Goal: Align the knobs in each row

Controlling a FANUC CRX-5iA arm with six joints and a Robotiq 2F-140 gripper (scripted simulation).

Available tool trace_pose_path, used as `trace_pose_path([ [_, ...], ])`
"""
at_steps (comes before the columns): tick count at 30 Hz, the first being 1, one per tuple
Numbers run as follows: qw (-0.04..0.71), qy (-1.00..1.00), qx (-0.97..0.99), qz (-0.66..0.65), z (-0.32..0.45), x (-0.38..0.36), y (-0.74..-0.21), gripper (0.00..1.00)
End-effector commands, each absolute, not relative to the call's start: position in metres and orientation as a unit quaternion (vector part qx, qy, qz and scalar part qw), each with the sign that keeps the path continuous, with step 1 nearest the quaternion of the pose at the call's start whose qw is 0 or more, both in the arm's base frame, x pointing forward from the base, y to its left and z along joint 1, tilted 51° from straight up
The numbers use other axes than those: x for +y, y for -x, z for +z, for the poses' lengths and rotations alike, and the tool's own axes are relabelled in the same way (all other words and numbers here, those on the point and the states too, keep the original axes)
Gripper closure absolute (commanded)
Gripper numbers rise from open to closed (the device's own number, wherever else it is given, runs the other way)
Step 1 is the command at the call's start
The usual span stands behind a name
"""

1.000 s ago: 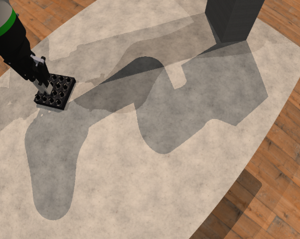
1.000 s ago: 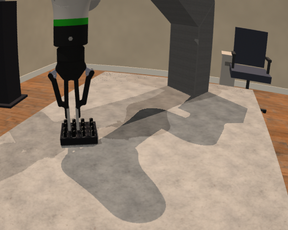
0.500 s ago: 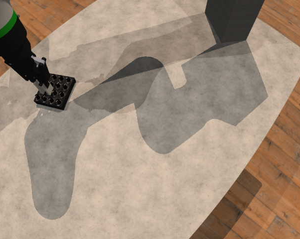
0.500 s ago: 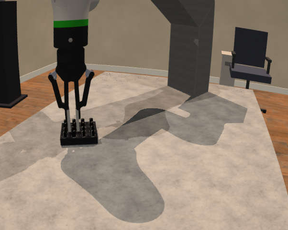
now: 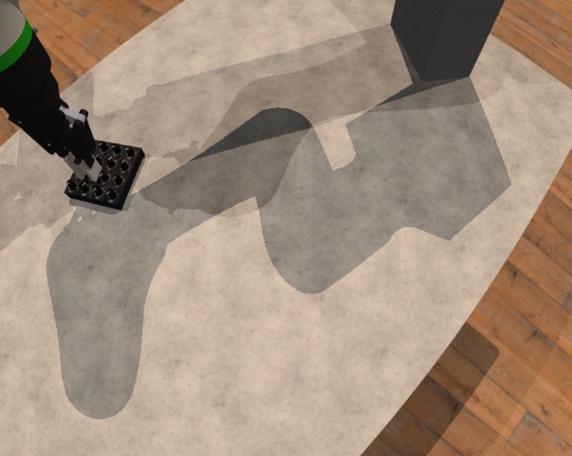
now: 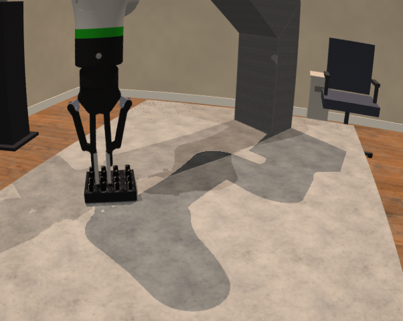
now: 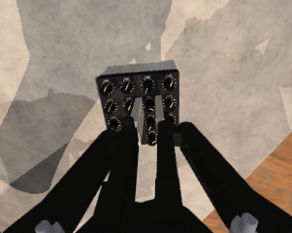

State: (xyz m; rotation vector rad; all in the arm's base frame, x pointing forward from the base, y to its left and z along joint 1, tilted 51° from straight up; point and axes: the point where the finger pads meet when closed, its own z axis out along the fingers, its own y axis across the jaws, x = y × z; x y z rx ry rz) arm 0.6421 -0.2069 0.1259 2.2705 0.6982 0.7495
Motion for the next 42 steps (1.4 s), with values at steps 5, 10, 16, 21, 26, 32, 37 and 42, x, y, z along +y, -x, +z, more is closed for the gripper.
trace_pose_path([
  [5,0.320,-0.864,0.266,0.285,0.1260,-0.2068,-0.6421,0.88],
  [10,0.320,-0.864,0.266,0.285,0.1260,-0.2068,-0.6421,0.88],
  [16,0.320,-0.864,0.266,0.285,0.1260,-0.2068,-0.6421,0.95],
  [21,0.320,-0.864,0.266,0.285,0.1260,-0.2068,-0.6421,0.95],
  [26,0.320,-0.864,0.266,0.285,0.1260,-0.2068,-0.6421,0.95],
  [32,0.320,-0.864,0.266,0.285,0.1260,-0.2068,-0.6421,0.95],
  [37,0.320,-0.864,0.266,0.285,0.1260,-0.2068,-0.6421,0.95],
  [42,0.320,-0.864,0.266,0.285,0.1260,-0.2068,-0.6421,0.95],
])
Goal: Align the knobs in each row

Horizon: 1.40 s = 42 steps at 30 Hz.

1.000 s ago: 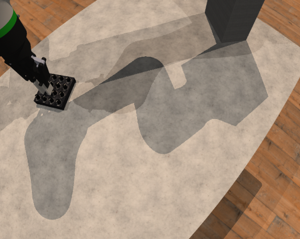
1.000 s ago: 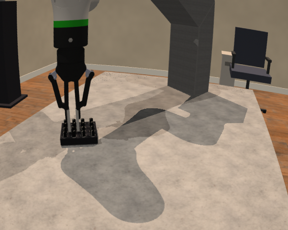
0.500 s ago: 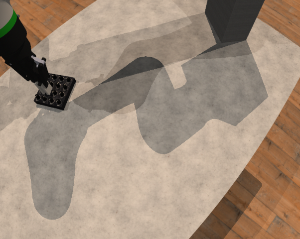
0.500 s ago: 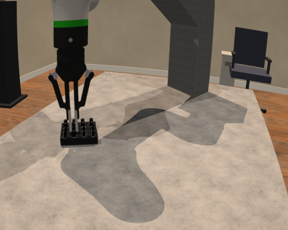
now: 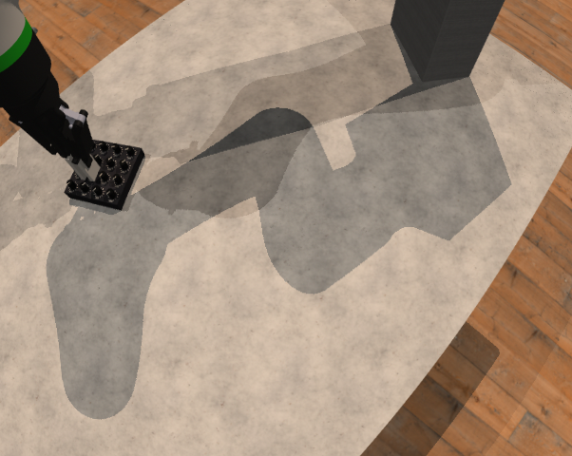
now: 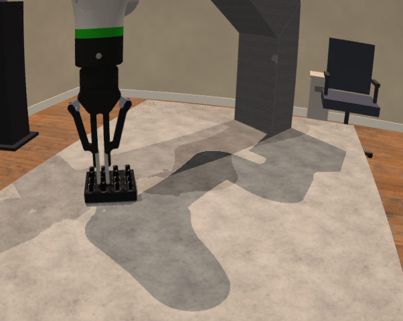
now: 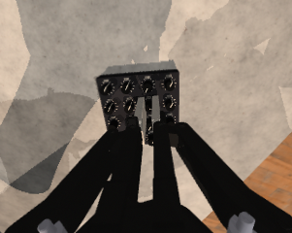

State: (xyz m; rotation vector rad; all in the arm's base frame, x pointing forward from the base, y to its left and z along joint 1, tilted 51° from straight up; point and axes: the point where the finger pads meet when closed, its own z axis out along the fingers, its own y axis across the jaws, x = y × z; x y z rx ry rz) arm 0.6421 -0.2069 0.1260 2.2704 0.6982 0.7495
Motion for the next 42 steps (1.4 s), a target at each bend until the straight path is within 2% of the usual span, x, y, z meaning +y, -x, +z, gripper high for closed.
trace_pose_path([
  [1,0.320,-0.864,0.266,0.285,0.1260,-0.2068,-0.6421,0.95],
  [28,0.332,-0.851,0.304,0.270,0.1260,-0.2068,-0.6421,0.95],
  [42,0.362,-0.809,0.402,0.229,0.1260,-0.2068,-0.6421,0.95],
])
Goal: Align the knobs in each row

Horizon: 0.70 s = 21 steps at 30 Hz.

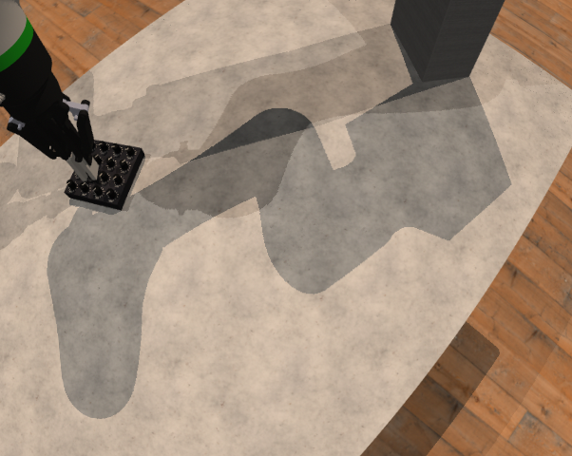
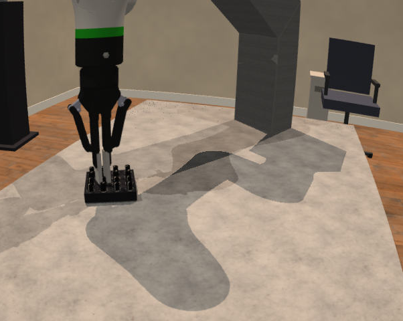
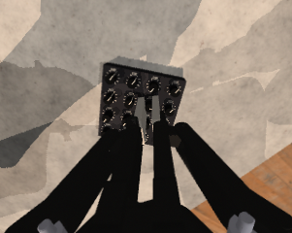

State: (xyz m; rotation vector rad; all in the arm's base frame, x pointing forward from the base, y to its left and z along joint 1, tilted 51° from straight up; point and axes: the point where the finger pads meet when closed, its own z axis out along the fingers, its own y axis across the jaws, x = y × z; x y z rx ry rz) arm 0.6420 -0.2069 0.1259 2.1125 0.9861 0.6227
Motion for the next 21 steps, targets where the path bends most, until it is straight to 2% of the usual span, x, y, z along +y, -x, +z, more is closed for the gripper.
trace_pose_path([
  [1,0.364,-0.805,0.411,0.225,0.1260,-0.2068,-0.6421,0.95],
  [21,0.402,-0.704,0.566,0.147,0.1260,-0.2068,-0.6421,0.95],
])
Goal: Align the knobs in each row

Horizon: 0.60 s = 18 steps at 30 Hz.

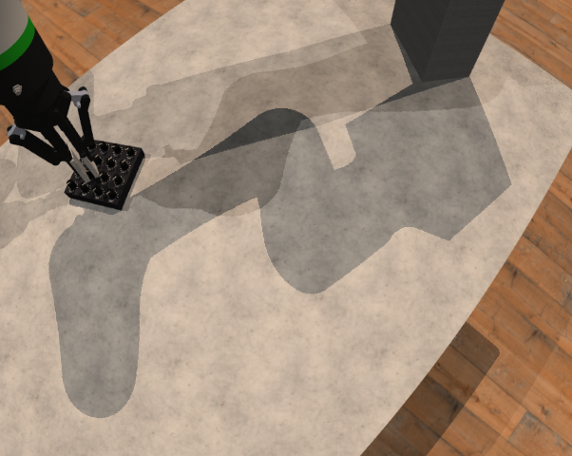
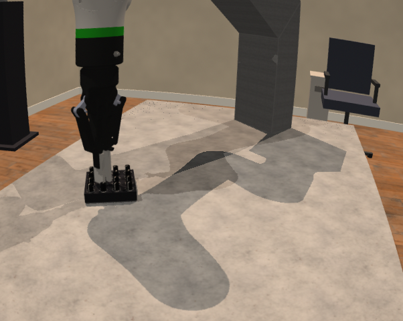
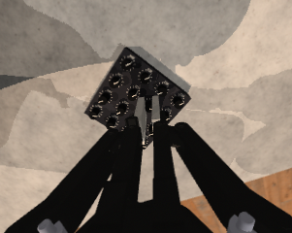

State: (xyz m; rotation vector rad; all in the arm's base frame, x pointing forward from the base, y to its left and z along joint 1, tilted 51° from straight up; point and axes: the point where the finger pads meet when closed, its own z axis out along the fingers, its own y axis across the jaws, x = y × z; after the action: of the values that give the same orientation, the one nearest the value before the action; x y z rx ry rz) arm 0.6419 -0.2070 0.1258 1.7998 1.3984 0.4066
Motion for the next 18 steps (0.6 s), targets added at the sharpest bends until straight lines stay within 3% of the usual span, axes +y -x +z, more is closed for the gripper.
trace_pose_path([
  [1,0.404,-0.697,0.575,0.142,0.1260,-0.2068,-0.6421,0.95],
  [18,0.424,-0.577,0.695,0.063,0.1260,-0.2068,-0.6421,0.95],
])
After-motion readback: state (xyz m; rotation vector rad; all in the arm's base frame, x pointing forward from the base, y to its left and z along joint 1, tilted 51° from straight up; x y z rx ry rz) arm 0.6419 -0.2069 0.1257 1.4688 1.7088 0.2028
